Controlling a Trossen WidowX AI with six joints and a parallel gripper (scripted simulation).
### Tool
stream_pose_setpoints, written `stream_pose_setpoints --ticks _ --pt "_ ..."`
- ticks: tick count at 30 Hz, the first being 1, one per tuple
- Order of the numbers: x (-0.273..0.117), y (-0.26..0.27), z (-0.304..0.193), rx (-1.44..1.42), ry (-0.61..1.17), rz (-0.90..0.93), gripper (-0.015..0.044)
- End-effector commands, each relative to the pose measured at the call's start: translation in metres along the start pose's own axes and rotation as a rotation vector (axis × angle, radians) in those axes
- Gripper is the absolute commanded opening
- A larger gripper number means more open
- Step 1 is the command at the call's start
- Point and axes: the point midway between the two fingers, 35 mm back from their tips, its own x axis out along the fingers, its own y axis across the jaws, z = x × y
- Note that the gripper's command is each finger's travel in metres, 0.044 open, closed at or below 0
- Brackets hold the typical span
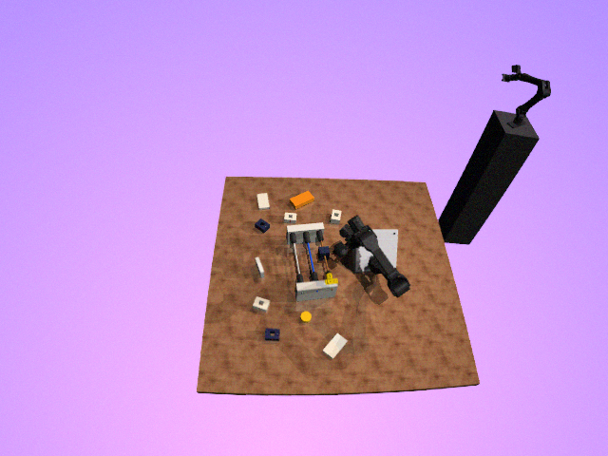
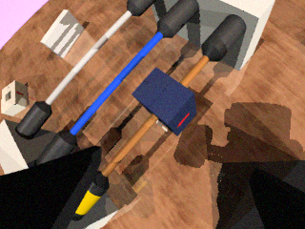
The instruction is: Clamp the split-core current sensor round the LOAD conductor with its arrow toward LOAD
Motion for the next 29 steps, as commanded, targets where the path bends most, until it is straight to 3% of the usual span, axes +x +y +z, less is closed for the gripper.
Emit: stream_pose_setpoints --ticks 1,7,24,28,29 --pt "0.001 -0.008 -0.017 -0.162 -0.107 0.017 0.0440" --pt "0.008 -0.020 -0.033 -0.358 -0.242 0.015 0.0440" --pt "0.005 -0.017 -0.029 -0.292 -0.198 0.014 0.0440" --pt "0.001 -0.008 -0.017 -0.151 -0.100 0.014 0.0440" --pt "0.003 -0.013 -0.026 -0.232 -0.155 0.016 0.0440"
